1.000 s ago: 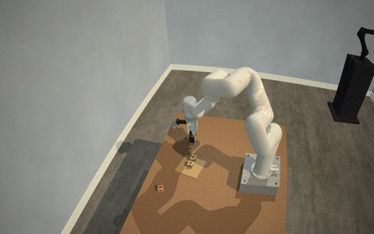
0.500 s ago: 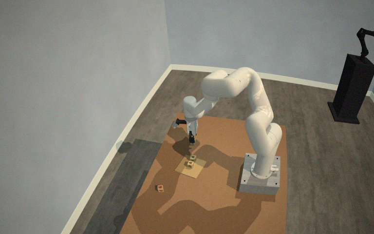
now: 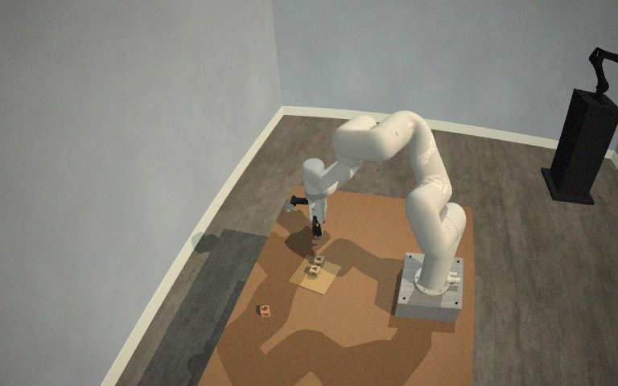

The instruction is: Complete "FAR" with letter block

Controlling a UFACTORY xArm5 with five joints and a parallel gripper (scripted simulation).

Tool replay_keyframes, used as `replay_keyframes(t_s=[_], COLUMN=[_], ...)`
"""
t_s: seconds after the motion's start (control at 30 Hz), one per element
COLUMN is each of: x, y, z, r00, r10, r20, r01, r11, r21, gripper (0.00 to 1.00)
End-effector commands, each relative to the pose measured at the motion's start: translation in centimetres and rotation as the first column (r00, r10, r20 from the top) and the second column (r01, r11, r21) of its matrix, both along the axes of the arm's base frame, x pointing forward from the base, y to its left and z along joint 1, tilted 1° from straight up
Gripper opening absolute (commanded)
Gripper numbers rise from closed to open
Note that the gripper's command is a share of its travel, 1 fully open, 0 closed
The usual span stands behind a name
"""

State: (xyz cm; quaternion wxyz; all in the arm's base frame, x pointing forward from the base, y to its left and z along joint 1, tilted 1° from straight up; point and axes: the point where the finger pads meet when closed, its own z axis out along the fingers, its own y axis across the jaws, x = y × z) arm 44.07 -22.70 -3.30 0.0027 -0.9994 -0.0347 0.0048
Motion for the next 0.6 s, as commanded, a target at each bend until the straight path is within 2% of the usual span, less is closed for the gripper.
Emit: replay_keyframes(t_s=[0.0,0.37,0.57], x=[0.13,0.13,0.11], y=[-0.07,-0.07,-0.07], z=[0.14,0.07,-0.60], r00=[1.000,1.000,1.000], r10=[0.000,0.000,0.000], r20=[0.003,0.003,0.003], r01=[0.000,0.000,0.000], r11=[1.000,1.000,1.000], r21=[-0.002,-0.002,-0.002], gripper=[0.69,0.69,0.69])
